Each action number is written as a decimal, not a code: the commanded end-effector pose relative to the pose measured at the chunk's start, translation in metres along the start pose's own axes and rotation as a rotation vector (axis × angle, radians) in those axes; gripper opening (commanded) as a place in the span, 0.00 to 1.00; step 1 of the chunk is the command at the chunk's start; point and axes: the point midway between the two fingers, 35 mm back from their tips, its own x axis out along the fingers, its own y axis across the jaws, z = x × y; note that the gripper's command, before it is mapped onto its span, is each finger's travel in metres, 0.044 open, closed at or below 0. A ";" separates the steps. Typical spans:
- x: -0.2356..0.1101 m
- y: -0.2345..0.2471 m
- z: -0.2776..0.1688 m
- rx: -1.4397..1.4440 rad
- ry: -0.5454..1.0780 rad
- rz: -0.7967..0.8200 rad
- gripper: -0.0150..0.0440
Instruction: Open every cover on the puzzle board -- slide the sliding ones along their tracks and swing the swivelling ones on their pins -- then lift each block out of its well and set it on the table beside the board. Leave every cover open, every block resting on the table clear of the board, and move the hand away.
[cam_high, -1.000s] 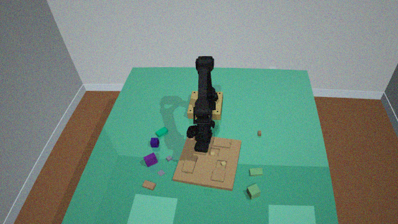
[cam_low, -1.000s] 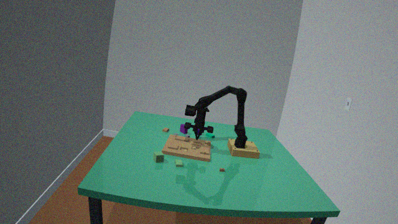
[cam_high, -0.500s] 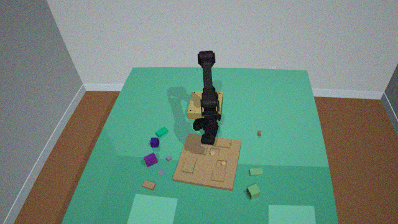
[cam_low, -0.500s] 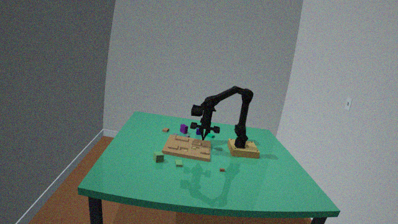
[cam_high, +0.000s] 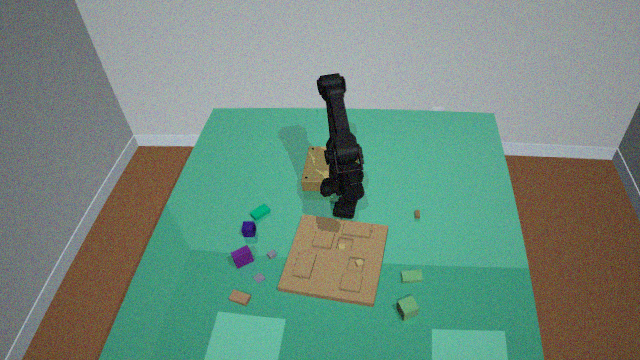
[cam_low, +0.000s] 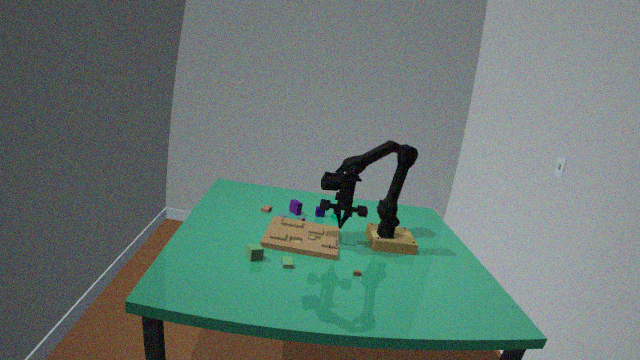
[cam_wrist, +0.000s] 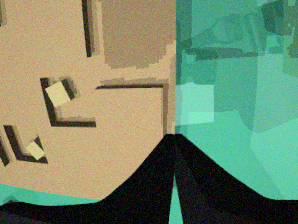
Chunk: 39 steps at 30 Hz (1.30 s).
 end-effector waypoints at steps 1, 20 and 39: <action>0.000 -0.002 0.000 0.003 -0.004 -0.002 0.25; 0.006 -0.001 0.000 0.003 -0.004 -0.002 0.25; 0.025 0.000 0.000 0.002 -0.003 -0.002 0.25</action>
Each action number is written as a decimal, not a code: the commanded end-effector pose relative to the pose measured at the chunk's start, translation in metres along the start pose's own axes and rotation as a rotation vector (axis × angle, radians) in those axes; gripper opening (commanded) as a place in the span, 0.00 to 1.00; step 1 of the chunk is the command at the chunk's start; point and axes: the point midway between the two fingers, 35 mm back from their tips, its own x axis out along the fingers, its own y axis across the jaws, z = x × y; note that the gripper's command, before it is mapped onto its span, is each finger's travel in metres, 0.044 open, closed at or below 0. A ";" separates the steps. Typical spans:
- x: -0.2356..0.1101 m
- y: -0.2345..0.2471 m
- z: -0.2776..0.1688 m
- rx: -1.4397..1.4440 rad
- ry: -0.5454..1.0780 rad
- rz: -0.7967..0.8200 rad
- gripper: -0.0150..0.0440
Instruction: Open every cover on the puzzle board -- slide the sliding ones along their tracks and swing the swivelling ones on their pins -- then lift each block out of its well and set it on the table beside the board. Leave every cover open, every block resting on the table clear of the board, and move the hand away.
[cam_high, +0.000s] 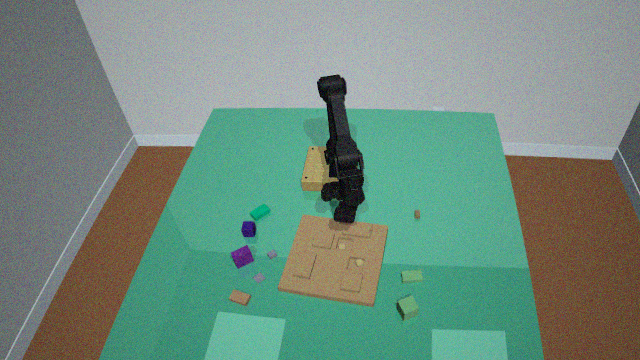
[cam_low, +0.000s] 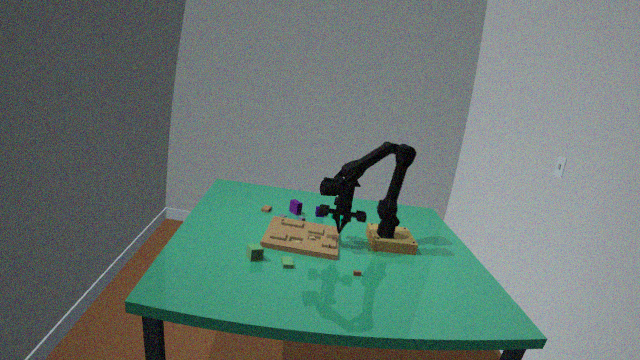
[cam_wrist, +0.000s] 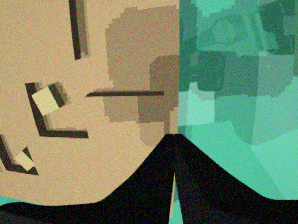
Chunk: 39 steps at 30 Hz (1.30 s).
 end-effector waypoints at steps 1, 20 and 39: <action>0.005 -0.001 0.001 0.002 -0.003 -0.003 0.25; 0.023 -0.001 0.001 0.001 -0.003 -0.003 0.25; 0.036 0.001 0.003 0.000 -0.003 -0.002 0.25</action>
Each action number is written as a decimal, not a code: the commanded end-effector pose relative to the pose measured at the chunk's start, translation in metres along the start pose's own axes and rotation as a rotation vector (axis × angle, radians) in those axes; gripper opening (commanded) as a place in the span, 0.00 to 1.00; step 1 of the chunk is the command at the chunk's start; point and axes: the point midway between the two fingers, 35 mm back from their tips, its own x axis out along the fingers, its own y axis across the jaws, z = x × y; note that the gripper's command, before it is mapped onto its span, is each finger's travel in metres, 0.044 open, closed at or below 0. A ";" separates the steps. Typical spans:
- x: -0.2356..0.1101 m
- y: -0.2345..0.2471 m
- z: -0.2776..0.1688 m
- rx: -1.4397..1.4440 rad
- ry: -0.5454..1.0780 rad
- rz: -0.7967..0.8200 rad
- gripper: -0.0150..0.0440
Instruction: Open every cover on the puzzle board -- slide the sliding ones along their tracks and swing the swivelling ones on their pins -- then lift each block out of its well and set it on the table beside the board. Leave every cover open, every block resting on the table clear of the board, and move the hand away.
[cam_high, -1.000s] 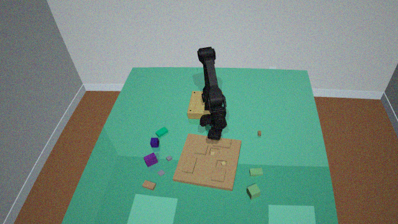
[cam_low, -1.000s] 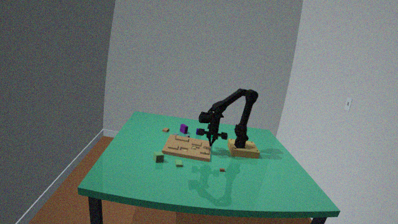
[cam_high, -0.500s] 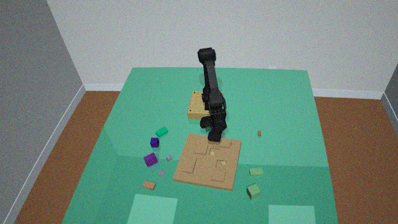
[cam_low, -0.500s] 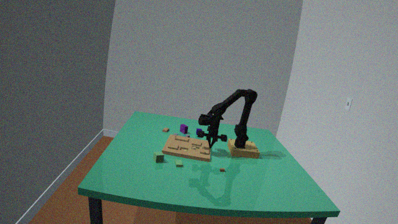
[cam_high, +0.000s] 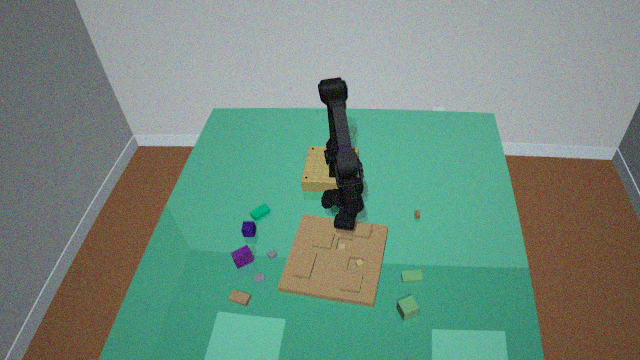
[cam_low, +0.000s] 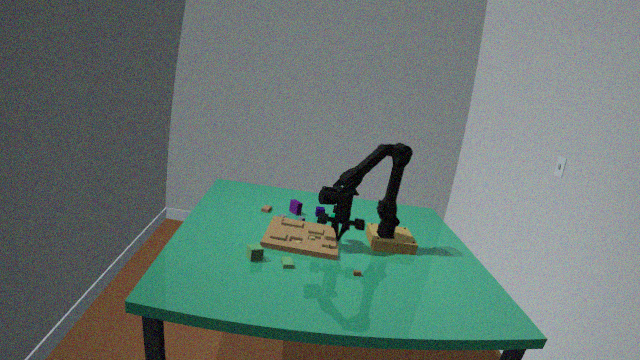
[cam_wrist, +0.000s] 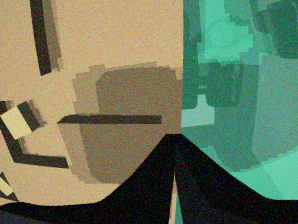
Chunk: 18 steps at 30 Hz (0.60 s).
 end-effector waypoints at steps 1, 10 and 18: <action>0.001 0.004 0.001 -0.003 -0.001 0.003 0.25; 0.002 0.015 0.005 -0.003 -0.001 0.004 0.25; 0.002 0.022 0.005 -0.003 -0.001 0.004 0.25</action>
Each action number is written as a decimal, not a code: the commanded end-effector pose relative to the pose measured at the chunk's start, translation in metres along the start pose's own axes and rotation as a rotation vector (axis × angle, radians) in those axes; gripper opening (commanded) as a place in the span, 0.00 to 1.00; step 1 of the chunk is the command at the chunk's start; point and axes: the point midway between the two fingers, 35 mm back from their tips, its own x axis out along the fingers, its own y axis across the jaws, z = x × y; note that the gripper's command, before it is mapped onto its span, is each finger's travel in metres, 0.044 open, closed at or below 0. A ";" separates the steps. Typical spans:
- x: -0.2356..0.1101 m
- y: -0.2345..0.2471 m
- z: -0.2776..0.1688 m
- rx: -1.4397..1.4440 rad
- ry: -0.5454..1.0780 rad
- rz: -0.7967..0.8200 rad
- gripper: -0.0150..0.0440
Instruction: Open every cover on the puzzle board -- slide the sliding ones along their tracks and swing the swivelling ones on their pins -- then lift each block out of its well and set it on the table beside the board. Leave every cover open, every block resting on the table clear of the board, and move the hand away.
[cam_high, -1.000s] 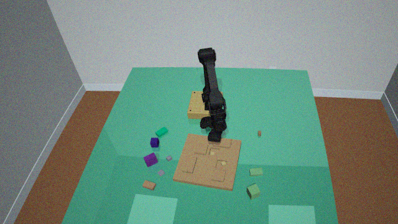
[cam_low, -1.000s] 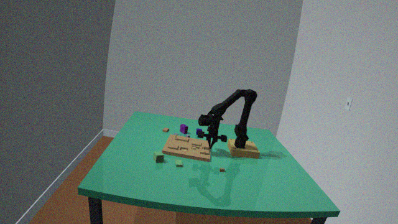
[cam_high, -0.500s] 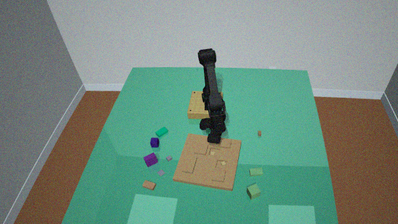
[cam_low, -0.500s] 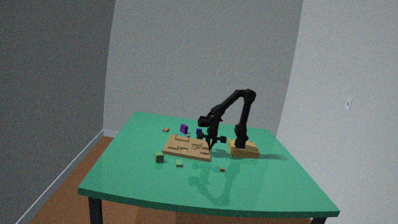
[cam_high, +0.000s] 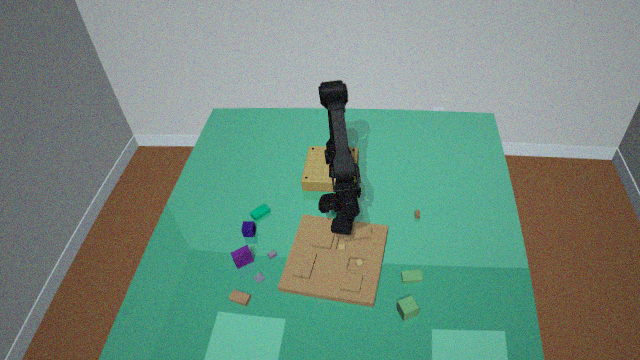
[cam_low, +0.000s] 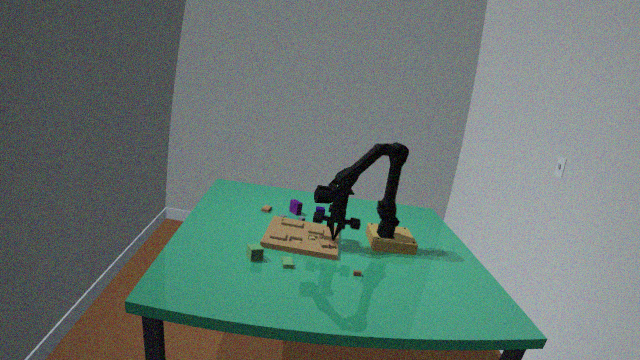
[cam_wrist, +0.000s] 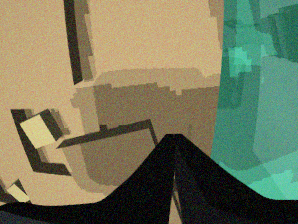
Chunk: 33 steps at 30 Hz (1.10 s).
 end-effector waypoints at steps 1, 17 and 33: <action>0.000 0.005 0.000 -0.003 0.001 0.002 0.25; 0.000 0.023 0.000 -0.003 0.000 0.003 0.25; 0.000 0.041 -0.003 -0.003 0.001 0.005 0.25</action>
